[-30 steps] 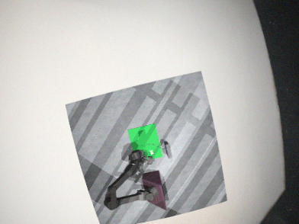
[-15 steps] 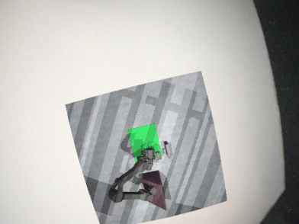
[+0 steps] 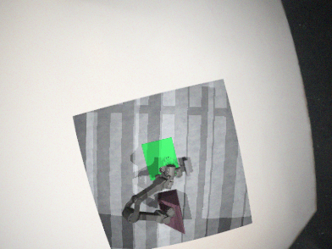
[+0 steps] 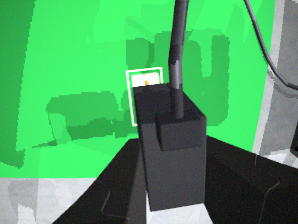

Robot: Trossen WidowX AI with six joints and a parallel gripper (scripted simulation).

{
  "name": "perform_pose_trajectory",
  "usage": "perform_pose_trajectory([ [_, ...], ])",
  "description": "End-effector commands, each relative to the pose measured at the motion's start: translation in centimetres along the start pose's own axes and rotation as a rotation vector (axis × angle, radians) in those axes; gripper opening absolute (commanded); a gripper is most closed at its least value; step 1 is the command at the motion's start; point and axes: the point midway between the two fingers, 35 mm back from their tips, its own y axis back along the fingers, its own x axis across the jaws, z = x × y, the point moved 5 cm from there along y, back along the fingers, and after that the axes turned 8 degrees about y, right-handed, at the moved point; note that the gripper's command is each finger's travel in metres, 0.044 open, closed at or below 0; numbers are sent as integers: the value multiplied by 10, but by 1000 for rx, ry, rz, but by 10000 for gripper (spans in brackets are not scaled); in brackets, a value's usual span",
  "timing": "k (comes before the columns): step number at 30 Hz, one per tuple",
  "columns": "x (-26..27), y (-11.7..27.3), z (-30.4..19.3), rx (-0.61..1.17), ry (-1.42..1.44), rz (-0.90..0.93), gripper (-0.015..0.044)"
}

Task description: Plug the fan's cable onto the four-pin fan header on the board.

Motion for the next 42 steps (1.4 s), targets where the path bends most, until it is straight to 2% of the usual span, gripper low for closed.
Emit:
perform_pose_trajectory([
  [1,0,1,-4,4,4,-2,0],
  [17,0,1,-5,4,4,-2,0],
  [23,1,-22,-6,4,3,-1,0],
  [42,2,-22,-5,4,-4,0,0],
])
